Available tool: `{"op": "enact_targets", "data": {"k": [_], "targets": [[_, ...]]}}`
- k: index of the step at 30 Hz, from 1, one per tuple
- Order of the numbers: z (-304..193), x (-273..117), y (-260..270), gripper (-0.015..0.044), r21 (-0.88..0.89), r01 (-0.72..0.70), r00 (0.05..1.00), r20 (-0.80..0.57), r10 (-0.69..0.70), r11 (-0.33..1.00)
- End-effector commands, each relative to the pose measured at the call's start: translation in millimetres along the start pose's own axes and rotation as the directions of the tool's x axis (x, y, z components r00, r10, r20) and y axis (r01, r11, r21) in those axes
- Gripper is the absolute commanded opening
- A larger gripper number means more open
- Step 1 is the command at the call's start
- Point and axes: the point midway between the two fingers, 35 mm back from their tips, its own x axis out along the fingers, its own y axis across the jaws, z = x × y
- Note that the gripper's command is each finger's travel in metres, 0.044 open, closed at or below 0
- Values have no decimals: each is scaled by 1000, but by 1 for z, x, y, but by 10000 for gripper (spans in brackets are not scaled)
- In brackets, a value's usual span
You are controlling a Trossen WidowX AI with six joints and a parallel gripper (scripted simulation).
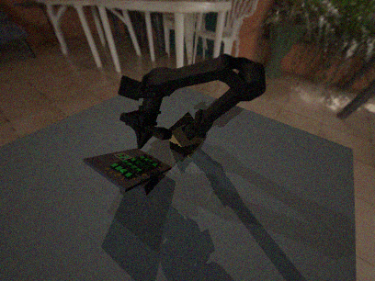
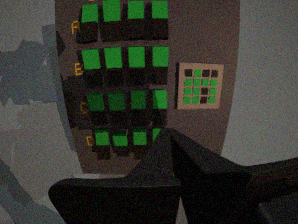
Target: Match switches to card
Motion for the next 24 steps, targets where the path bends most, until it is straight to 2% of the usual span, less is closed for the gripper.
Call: {"op": "enact_targets", "data": {"k": [1, 24], "targets": [[-4, 9, 1, 0, 15, -10, 1000, 5, 9, 1000], [-4, 31, 2, 0, 15, -11, 1000, 6, 11, 1000]]}}
